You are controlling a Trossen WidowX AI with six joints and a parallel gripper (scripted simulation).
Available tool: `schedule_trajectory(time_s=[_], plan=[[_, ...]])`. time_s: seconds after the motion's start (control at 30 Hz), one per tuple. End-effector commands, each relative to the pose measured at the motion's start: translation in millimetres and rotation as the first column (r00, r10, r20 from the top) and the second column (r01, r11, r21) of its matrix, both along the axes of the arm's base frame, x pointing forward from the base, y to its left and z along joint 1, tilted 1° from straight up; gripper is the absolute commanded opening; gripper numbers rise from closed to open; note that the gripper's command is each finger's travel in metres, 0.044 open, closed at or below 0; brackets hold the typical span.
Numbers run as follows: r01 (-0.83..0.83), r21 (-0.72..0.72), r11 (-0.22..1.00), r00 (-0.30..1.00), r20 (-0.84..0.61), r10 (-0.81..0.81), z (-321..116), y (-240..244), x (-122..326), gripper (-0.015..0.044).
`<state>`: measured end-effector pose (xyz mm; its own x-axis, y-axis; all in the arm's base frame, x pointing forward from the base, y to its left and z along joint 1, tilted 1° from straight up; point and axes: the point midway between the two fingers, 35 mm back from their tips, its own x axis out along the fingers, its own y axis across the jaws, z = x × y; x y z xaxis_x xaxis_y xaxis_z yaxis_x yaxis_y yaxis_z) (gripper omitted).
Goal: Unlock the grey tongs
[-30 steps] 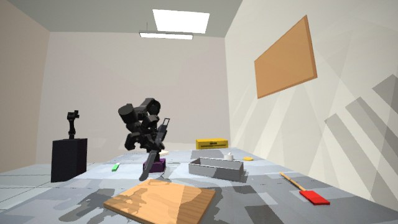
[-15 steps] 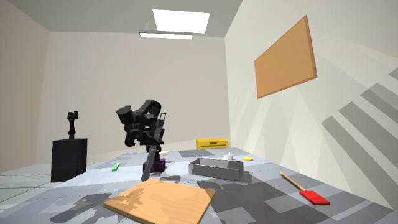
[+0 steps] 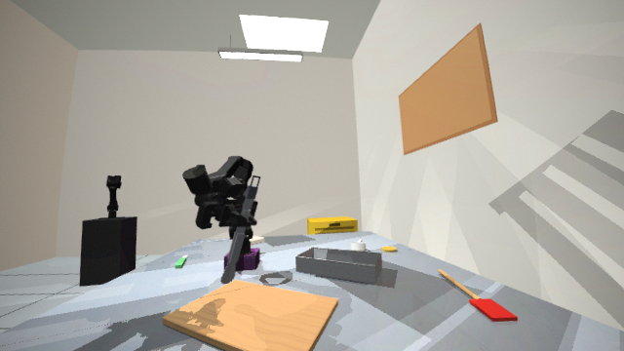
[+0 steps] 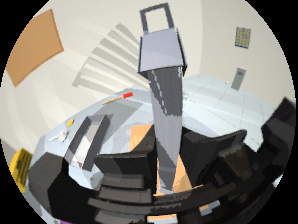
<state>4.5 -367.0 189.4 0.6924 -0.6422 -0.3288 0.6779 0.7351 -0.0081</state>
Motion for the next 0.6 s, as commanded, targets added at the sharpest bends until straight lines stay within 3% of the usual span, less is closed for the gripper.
schedule_trajectory(time_s=[0.0, 0.57], plan=[[-0.005, -0.013, 1.000, 1.000, 0.003, 0.005, 4.2, 0.8, 0.9, -0.0150], [0.000, 0.002, 1.000, 1.000, -0.003, 0.000, 3.3, -1.6, 1.3, -0.0150]])
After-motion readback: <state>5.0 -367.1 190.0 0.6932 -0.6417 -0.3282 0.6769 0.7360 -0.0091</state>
